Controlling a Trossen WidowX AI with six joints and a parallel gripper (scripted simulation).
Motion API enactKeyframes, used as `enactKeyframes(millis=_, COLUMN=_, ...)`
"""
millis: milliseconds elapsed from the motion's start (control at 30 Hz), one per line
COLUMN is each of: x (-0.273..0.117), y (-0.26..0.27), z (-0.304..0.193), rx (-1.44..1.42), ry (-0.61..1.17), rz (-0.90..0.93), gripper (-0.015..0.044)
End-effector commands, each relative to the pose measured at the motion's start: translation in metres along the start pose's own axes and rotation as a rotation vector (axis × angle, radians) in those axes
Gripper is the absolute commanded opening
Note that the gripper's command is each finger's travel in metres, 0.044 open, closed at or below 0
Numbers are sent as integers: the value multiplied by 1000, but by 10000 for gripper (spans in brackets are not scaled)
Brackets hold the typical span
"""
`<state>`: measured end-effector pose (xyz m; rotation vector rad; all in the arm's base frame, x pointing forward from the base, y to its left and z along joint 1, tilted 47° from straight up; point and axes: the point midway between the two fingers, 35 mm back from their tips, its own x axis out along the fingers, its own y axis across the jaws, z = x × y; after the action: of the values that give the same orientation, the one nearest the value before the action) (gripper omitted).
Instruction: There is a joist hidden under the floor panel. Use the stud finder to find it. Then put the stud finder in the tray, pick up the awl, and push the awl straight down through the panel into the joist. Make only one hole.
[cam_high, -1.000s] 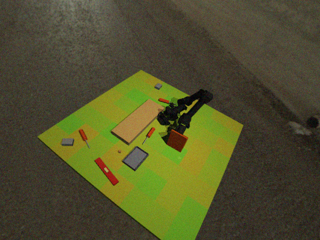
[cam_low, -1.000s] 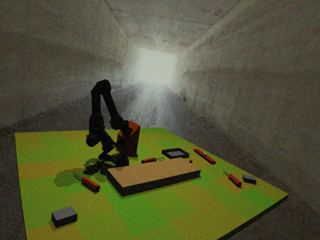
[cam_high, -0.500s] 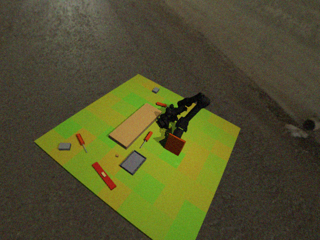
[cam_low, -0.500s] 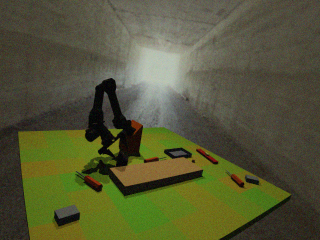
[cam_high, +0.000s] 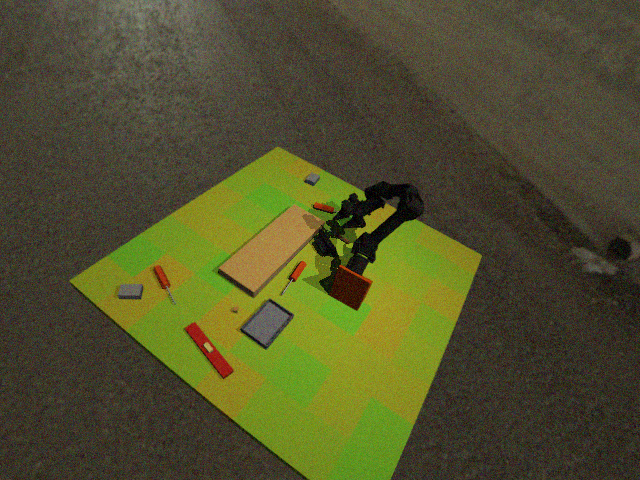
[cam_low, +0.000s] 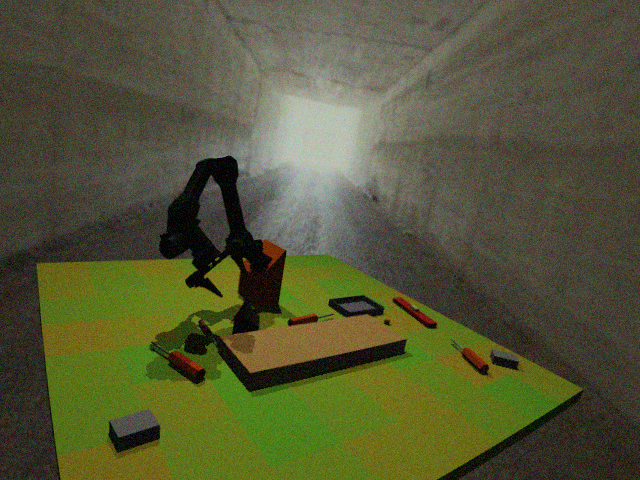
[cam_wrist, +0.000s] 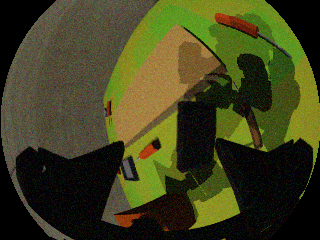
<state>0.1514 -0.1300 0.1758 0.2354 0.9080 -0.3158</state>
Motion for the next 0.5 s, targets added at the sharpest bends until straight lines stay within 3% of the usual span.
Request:
enactKeyframes(millis=0, x=1, y=0, z=-1, rx=2, ry=5, rz=4, gripper=440)
enactKeyframes(millis=467, x=11, y=1, z=-4, rx=100, ry=68, rz=-8, gripper=440)
